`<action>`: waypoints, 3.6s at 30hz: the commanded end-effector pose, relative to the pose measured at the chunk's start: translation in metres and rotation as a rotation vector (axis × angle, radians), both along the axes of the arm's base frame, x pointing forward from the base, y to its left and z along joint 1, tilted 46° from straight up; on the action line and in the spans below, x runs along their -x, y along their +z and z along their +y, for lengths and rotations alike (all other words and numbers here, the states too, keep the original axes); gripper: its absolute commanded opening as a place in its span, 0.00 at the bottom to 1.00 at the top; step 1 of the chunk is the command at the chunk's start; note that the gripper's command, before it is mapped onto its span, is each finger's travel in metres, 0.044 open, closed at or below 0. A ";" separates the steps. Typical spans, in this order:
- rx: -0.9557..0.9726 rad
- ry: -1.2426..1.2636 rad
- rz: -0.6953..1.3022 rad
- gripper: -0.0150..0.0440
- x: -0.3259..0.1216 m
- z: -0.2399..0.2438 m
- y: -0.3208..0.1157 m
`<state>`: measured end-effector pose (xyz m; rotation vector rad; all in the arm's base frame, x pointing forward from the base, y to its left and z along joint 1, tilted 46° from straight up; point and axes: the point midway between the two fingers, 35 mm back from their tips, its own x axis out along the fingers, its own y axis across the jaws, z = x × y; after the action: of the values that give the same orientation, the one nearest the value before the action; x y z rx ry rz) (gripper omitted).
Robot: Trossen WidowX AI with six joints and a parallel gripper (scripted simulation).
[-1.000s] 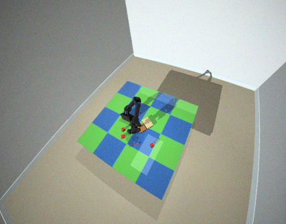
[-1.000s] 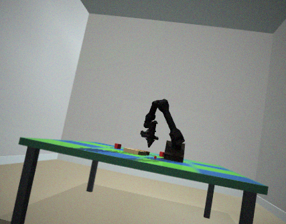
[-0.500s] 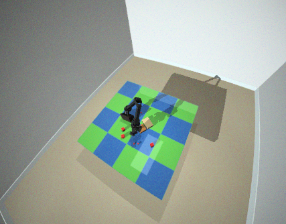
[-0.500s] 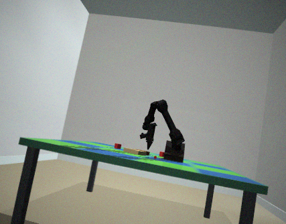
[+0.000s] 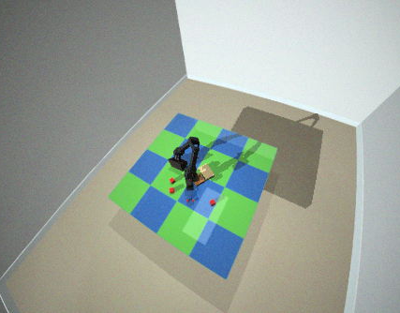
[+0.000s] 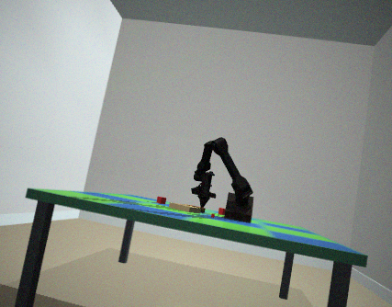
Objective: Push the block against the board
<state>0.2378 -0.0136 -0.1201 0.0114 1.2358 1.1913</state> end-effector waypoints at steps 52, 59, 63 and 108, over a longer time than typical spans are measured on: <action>-0.063 0.292 -0.290 0.25 -0.013 0.036 0.011; -0.062 0.292 -0.290 0.25 -0.009 0.028 0.004; -0.062 0.292 -0.289 0.25 -0.007 0.023 0.000; 0.021 -0.087 0.069 0.25 -0.042 -0.018 0.031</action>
<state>0.2716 -0.0335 -0.0917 0.0213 1.2461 1.1699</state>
